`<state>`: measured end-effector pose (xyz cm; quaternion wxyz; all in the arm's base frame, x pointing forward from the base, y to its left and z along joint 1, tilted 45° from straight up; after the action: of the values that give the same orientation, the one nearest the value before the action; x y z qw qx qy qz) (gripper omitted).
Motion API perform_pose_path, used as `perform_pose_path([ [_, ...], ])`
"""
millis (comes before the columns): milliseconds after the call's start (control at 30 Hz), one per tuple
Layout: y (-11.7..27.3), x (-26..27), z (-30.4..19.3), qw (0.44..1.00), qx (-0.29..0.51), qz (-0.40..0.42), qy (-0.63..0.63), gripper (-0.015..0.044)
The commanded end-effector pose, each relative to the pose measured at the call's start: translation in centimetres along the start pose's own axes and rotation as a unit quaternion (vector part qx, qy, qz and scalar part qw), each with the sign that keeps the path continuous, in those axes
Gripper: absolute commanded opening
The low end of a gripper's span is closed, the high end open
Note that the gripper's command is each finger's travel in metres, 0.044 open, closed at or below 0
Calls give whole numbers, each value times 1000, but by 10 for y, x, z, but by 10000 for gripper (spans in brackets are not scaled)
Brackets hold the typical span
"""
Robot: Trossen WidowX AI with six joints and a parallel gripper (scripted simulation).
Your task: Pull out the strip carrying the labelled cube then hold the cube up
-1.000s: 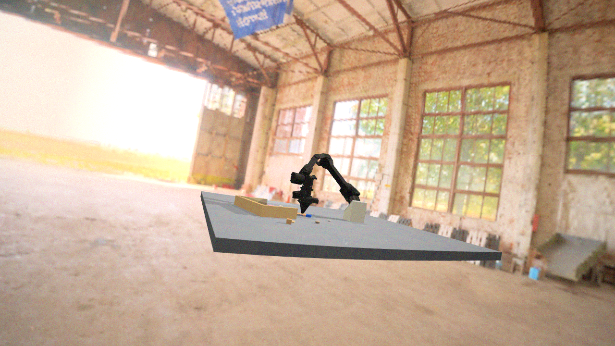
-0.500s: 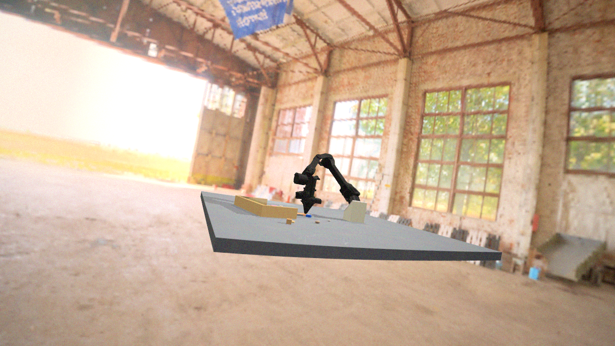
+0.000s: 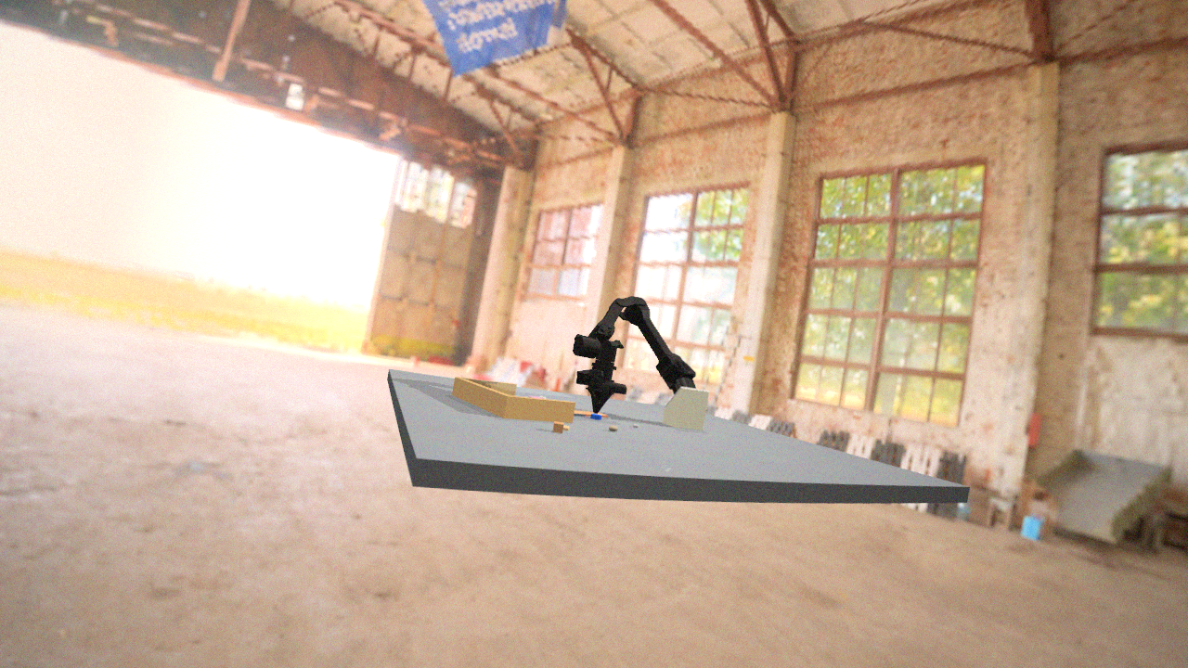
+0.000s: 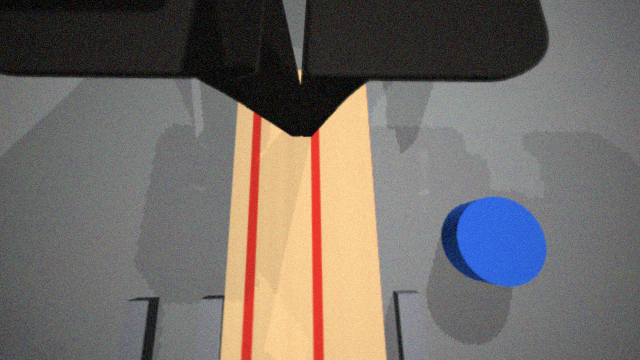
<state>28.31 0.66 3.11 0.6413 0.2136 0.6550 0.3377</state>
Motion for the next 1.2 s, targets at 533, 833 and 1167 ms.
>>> perform_pose_path([
  [533, -4, -8, -37, 1000, 12, -5, 9, 0],
  [833, -4, -11, -49, 1000, 12, -5, 9, 0],
  [1167, -4, -14, -63, 1000, 13, -5, 10, 0],
])
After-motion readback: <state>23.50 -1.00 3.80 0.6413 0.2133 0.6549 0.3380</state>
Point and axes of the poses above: the point midway between the two fingers, 35 mm back from their tips, its own y axis back along the fingers, its own x axis across the jaws, z = x × y, the point moved 4 cm from there along y, back along the fingers, and after that the axes turned 11 degrees about -y, right-handed, at the moved point
